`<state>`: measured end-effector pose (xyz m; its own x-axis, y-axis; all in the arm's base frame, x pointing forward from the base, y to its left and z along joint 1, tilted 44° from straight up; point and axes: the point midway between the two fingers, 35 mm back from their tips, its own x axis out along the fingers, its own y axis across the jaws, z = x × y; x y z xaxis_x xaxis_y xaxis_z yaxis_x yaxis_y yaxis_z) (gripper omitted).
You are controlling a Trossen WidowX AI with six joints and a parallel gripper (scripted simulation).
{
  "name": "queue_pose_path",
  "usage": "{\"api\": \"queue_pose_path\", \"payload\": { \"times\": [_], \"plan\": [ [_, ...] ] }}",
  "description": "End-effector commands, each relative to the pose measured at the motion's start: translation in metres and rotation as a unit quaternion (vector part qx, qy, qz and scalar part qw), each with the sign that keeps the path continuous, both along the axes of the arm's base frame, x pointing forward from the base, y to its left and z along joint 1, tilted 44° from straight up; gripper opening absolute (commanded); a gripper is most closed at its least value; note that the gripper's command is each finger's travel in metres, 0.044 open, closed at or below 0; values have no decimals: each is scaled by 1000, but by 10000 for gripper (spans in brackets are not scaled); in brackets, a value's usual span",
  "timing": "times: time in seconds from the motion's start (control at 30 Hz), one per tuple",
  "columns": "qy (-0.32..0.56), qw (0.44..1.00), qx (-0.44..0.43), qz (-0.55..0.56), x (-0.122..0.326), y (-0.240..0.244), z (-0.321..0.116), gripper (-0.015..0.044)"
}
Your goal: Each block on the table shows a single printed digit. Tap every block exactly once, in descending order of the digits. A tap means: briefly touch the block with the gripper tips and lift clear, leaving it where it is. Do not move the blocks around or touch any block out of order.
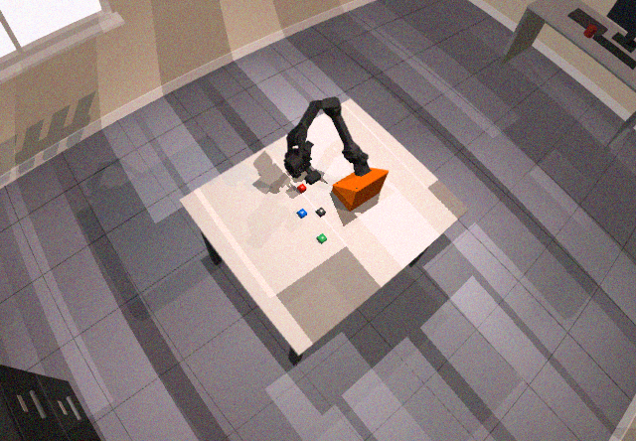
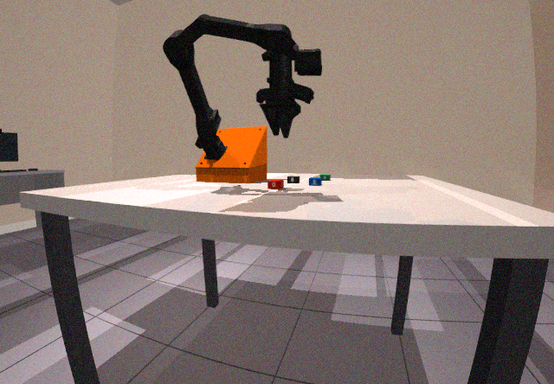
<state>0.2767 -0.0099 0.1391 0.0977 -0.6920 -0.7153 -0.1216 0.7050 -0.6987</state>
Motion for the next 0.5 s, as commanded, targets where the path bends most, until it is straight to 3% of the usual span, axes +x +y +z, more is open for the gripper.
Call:
{"api": "queue_pose_path", "payload": {
  "times": [0.0, 0.2, 0.47],
  "plan": [
    [4, 1000, 4, 1, 20, 26, -22, 400],
    [3, 1000, 4, 1, 46, 76, -68, 400],
    [3, 1000, 4, 1, 46, 77, -70, 400]
  ]
}}
